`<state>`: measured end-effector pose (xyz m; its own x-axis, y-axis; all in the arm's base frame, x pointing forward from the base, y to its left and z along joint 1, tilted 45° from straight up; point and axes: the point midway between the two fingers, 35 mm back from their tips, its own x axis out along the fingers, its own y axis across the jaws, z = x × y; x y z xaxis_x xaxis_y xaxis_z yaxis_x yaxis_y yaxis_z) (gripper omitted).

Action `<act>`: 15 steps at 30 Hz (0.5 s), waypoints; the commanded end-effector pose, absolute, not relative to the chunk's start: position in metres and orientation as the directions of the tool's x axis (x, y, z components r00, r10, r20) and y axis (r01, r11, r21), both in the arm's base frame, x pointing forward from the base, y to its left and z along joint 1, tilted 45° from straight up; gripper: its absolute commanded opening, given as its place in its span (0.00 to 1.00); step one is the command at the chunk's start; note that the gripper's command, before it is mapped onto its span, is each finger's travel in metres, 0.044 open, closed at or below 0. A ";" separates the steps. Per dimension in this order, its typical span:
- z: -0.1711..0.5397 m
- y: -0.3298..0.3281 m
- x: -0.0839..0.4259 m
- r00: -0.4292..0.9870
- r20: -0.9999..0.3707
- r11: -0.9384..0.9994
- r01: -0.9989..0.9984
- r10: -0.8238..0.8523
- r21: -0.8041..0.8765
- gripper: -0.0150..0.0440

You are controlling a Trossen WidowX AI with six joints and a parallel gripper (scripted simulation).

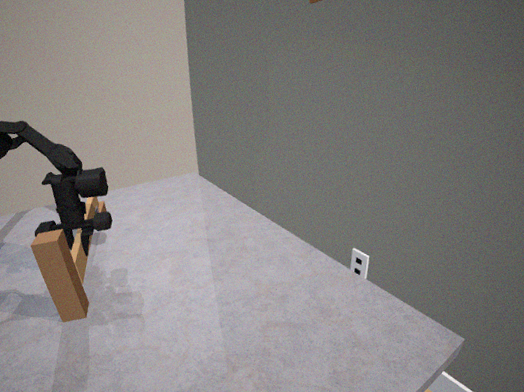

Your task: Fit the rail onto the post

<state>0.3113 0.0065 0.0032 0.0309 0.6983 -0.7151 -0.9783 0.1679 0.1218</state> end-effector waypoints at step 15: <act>0.012 -0.003 0.314 0.044 -0.712 0.176 -0.978 0.701 0.113 0.25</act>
